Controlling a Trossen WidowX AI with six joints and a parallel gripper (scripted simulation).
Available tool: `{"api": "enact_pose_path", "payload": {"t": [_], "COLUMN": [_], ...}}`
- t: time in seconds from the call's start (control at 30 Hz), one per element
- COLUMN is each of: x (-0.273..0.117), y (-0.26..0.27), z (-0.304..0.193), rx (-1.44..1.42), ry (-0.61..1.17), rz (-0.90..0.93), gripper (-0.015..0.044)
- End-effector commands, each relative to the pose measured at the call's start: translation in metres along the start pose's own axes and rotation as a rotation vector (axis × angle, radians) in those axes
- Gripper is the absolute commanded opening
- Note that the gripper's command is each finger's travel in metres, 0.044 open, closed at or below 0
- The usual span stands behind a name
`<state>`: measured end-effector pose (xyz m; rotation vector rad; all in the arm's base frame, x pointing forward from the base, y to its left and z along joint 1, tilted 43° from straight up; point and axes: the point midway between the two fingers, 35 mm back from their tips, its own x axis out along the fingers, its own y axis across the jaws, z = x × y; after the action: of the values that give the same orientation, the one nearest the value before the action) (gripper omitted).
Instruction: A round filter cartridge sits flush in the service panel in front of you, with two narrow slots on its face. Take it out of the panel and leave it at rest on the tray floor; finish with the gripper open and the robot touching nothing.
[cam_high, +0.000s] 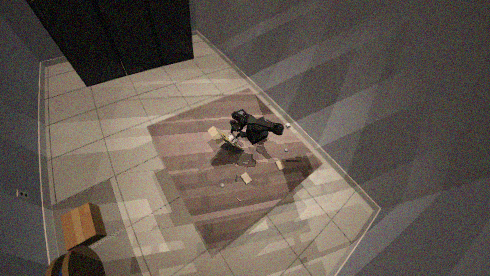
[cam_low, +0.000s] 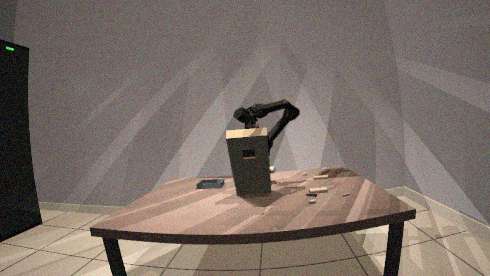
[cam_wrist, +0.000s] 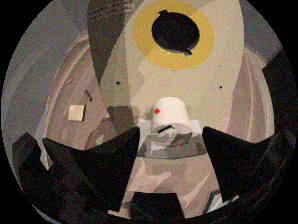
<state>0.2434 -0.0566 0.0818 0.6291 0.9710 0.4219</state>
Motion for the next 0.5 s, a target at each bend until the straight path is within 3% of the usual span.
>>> {"api": "enact_pose_path", "payload": {"t": [0.0, 0.47], "x": [0.009, 0.027], "y": [0.0, 0.003], "z": [-0.004, -0.005], "rx": [0.012, 0.012], "ry": [0.01, 0.007], "rz": [0.004, 0.009], "gripper": [0.0305, 0.0305]}}
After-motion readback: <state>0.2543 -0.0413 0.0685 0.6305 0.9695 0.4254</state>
